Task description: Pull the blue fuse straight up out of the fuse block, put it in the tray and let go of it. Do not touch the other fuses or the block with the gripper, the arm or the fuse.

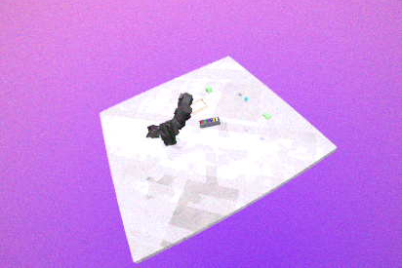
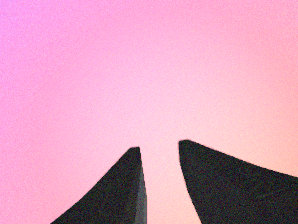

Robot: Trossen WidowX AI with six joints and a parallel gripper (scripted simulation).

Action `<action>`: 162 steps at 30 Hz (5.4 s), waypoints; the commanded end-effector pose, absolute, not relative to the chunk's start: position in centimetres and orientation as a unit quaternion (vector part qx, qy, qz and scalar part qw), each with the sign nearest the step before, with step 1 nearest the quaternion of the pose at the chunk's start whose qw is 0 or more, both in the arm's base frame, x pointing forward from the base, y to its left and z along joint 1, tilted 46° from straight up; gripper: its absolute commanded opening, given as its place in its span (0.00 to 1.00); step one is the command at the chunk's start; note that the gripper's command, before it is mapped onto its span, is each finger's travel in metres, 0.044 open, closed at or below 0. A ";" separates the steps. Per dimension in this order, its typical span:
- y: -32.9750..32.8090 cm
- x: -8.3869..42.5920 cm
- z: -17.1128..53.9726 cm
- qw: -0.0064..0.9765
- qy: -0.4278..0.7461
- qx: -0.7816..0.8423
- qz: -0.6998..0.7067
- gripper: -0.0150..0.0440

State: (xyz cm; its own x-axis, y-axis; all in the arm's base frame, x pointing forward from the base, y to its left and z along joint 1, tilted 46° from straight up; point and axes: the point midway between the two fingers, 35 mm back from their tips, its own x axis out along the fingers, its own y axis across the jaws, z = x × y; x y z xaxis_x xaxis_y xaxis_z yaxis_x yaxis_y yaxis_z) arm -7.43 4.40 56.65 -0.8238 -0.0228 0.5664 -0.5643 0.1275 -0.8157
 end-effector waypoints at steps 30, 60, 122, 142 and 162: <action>-30.0 10.6 35.7 -0.549 -0.622 0.414 0.375 0.38; 0.5 31.9 8.7 -0.433 -0.673 0.588 -0.118 0.38; 0.4 30.7 4.8 -0.384 -0.667 0.620 -0.150 0.38; 0.2 30.8 4.5 -0.388 -0.667 0.618 -0.150 0.36; 0.5 30.8 4.8 -0.388 -0.667 0.618 -0.150 0.25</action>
